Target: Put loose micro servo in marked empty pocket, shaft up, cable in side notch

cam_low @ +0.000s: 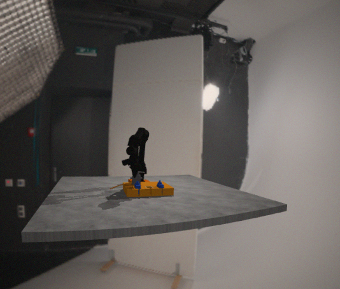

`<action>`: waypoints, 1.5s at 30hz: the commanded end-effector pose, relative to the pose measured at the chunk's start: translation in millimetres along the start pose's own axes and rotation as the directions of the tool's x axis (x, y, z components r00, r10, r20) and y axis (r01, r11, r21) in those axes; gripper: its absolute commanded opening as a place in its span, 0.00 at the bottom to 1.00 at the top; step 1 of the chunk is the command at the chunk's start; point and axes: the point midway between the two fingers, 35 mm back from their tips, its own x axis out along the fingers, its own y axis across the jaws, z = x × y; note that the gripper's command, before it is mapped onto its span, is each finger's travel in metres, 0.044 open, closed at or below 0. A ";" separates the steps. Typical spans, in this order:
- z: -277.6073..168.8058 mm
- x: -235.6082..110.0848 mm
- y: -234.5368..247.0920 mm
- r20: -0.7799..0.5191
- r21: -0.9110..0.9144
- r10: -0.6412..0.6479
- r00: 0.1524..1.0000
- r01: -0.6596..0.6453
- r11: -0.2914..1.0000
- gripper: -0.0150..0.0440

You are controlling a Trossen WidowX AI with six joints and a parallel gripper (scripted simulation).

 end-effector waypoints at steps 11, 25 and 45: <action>-4.7 -27.7 -8.1 -0.003 0.003 0.004 1.000 -0.004 1.000 0.25; 6.3 -28.0 8.4 -0.002 0.003 0.005 1.000 -0.005 1.000 0.25; -53.6 -28.2 9.4 -0.008 0.003 0.006 1.000 -0.006 1.000 0.25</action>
